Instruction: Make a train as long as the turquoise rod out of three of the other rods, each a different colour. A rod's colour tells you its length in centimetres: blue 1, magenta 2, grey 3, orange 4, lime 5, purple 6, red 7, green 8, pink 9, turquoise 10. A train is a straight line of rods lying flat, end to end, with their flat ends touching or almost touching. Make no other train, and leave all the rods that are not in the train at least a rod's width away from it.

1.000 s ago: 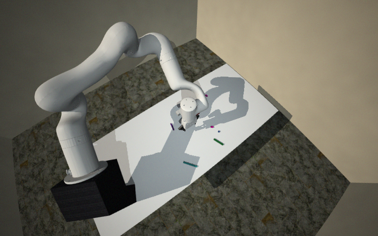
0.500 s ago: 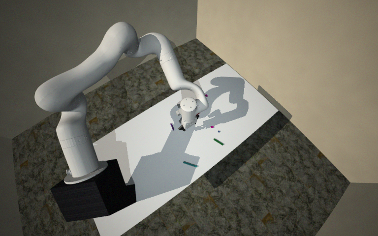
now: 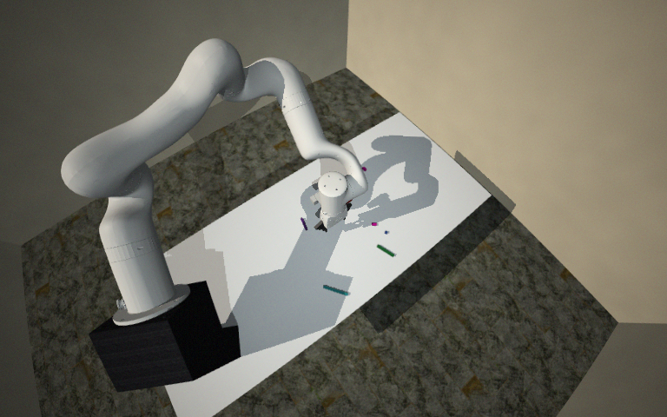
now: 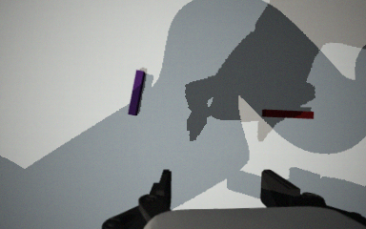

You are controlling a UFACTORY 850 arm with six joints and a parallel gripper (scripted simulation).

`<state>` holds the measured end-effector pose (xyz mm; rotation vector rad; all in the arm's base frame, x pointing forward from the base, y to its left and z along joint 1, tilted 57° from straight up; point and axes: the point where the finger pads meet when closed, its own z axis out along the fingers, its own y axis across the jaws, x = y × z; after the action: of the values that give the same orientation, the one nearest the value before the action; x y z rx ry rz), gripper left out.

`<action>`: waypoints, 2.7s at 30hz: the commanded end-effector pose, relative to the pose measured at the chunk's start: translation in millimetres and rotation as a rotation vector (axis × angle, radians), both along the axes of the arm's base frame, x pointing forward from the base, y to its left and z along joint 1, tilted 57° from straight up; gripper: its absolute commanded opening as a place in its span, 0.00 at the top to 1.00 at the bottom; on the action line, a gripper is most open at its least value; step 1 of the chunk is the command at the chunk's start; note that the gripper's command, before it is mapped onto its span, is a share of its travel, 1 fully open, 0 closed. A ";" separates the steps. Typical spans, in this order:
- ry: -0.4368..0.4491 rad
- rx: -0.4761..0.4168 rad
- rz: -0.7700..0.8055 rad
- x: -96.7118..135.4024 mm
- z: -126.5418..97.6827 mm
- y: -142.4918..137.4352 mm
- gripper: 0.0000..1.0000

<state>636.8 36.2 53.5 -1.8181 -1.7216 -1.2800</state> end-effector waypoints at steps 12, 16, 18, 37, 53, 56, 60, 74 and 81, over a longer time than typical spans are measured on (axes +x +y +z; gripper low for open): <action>-0.006 -0.003 0.003 0.2 0.1 -0.9 0.00; -0.038 -0.019 0.026 -0.5 -2.2 -2.1 0.00; -0.070 -0.035 0.049 -1.3 -4.4 -3.3 0.00; -0.512 -0.258 0.371 -13.4 -35.1 -19.5 0.00; -0.876 -0.440 0.635 -24.7 -59.9 -31.8 0.00; -0.948 -0.476 0.687 -27.1 -64.7 -34.1 0.00; -1.020 -0.511 0.739 -29.5 -69.6 -36.3 0.00; -1.361 -0.680 0.985 -41.6 -92.2 -46.5 0.00; -1.513 -0.756 1.094 -47.3 -102.1 -50.8 0.00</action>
<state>592.8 -11.0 -42.4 0.4247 -3.3102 -1.5132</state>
